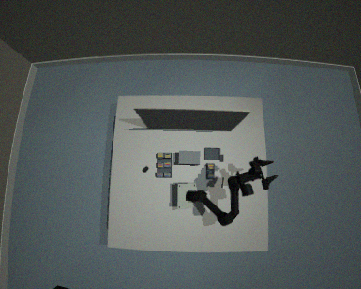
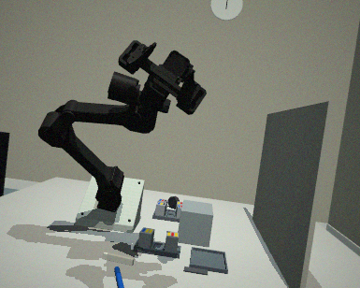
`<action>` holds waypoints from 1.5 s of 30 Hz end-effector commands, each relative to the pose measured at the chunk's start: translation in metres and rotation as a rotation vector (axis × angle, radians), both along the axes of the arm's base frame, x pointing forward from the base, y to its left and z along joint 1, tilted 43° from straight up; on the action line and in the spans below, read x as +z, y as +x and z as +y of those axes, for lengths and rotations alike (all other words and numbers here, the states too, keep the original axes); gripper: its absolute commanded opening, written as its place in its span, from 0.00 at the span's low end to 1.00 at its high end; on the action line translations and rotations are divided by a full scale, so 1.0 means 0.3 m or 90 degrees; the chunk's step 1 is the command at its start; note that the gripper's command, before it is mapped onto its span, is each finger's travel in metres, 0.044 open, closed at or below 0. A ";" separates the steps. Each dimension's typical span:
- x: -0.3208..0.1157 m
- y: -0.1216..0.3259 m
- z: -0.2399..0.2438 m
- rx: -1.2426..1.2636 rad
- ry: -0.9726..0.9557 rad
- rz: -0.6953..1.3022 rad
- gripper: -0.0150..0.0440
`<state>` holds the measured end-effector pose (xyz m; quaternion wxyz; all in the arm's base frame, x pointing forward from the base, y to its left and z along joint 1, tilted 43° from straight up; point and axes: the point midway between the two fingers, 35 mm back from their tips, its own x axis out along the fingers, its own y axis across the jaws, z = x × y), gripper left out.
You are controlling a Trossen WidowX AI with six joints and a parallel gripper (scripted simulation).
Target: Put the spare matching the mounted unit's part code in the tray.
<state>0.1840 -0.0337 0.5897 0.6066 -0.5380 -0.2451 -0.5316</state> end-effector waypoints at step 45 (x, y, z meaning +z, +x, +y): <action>-1.281 0.843 0.597 0.244 0.738 0.910 1.00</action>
